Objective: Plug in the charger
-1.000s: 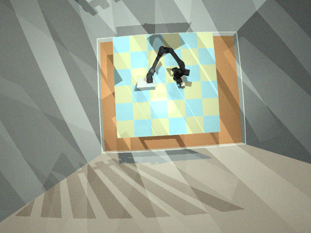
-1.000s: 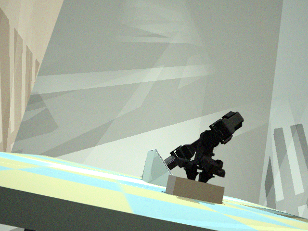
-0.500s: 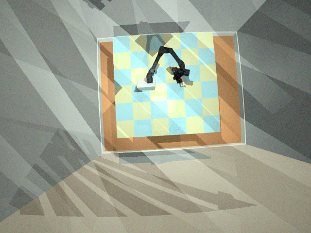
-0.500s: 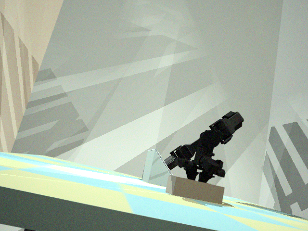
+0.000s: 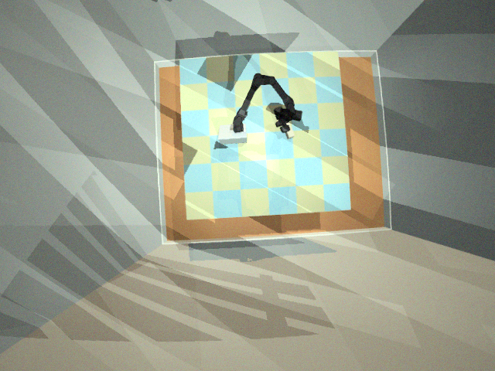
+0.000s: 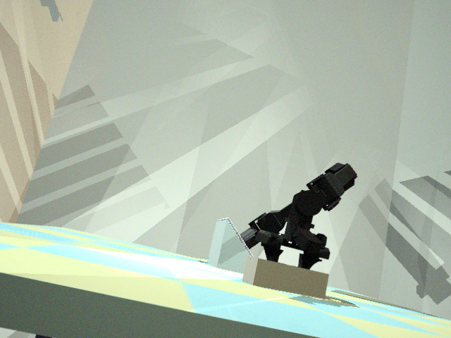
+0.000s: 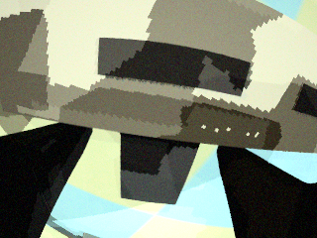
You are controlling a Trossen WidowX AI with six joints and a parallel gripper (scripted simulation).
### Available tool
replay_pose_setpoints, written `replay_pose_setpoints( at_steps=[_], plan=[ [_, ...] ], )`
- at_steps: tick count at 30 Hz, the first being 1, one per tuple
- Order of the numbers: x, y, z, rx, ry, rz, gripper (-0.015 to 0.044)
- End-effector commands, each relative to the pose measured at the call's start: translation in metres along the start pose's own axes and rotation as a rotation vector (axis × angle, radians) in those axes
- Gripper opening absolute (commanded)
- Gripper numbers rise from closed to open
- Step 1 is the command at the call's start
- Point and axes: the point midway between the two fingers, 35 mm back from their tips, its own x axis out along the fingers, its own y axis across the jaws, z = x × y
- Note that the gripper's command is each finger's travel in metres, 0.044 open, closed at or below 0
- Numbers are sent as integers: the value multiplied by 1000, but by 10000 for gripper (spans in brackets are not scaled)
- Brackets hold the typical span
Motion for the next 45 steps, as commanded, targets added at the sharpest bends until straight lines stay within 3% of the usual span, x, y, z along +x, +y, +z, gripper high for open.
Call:
replay_pose_setpoints(
  at_steps=[1, 45],
  plan=[
    [0, 0, 0, -3, -3, -1, 440],
    [1, 0, -12, -22, -28, -1, 440]
  ],
)
